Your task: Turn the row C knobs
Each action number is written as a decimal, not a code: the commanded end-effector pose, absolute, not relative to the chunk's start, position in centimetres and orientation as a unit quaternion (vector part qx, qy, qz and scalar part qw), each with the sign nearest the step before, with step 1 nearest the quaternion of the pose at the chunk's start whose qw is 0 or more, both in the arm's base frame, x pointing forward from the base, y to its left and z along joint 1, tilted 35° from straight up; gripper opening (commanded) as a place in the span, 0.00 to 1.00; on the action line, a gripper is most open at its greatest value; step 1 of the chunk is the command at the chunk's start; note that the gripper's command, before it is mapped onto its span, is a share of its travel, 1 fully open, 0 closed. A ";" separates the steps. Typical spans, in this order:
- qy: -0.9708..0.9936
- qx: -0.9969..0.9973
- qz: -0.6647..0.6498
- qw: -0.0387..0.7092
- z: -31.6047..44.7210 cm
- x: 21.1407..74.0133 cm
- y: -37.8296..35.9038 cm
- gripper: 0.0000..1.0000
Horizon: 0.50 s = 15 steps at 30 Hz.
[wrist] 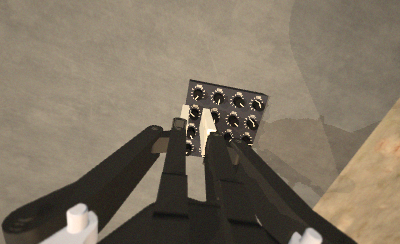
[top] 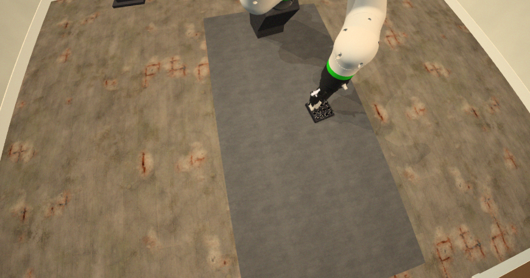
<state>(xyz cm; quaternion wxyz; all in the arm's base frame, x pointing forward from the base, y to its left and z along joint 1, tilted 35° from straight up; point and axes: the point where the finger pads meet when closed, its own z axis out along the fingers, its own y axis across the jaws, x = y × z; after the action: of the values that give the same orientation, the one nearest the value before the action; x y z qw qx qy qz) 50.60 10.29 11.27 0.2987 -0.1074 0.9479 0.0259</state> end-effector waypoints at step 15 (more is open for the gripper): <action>0.948 -0.107 0.026 0.299 10.4 51.2 10.4 0.12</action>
<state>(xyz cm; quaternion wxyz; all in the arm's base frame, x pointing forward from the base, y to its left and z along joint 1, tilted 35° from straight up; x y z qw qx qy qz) 51.17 10.41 10.45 0.2987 -0.1074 0.9479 0.0259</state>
